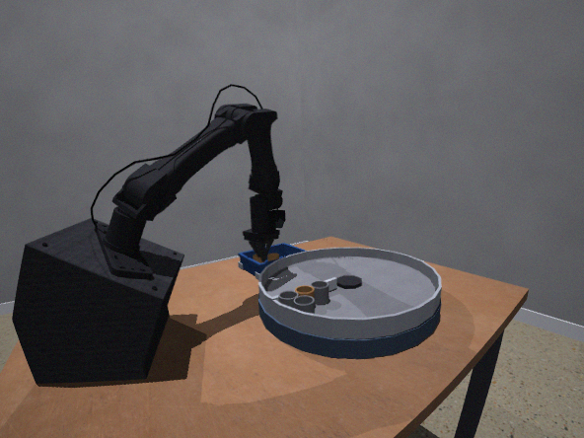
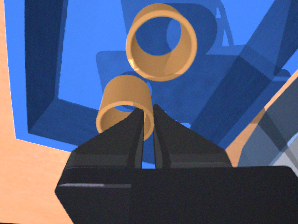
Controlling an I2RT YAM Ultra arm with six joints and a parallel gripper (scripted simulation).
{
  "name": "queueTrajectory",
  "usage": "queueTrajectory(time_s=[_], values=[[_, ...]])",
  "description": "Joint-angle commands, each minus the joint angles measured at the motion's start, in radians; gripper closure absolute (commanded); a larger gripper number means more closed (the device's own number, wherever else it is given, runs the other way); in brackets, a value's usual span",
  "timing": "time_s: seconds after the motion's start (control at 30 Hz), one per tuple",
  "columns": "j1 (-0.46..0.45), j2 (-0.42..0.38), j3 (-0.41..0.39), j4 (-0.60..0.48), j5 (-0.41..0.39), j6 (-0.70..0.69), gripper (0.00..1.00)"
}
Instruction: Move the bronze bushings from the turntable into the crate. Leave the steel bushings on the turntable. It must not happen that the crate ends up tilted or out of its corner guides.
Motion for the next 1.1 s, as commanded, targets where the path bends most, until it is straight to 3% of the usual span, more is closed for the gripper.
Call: queueTrajectory(time_s=[0.0, 1.07], values=[[0.009, -0.034, 0.018, 0.017, -0.001, -0.009, 1.0], [0.004, -0.034, 0.031, -0.008, -0.006, -0.019, 1.0]])
